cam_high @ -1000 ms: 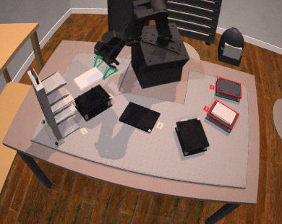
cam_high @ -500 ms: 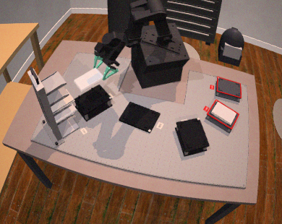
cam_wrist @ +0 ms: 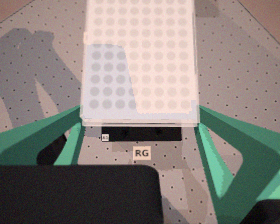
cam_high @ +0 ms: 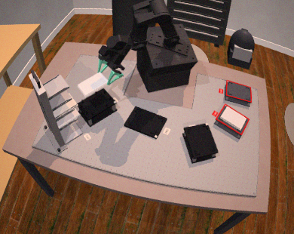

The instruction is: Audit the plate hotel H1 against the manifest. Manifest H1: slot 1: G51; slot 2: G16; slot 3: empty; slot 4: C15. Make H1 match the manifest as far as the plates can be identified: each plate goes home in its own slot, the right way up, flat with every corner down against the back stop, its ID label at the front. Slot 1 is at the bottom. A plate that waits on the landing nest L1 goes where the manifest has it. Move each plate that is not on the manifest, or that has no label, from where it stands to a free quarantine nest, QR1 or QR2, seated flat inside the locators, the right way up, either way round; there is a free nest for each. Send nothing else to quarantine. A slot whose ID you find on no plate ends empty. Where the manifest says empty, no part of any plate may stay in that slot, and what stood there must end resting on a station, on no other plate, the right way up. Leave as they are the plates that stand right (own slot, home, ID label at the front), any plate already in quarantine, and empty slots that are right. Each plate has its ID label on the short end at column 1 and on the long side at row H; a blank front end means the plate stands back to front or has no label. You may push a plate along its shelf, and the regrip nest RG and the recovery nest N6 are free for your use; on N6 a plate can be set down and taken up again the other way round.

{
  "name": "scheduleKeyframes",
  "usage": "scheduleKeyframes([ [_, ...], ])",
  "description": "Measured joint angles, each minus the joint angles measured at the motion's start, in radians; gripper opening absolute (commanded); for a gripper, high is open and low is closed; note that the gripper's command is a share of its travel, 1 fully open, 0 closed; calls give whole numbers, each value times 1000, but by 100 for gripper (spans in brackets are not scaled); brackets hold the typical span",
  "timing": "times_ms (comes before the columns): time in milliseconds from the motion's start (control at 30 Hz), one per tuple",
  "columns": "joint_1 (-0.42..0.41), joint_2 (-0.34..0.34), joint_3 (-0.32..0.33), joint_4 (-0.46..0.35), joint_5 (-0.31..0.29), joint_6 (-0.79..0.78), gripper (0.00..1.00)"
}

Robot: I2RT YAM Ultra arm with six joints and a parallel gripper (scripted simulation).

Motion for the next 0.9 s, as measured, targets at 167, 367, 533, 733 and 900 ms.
scheduleKeyframes([
  [167, 4, 10, 0, 16, 3, 3, 86],
  [367, 10, 29, 0, 34, 8, 7, 86],
  [533, 15, 45, 0, 51, 11, 11, 86],
  [733, 19, 58, 0, 68, 15, 14, 86],
  [900, 24, 74, 1, 82, 18, 18, 86],
])
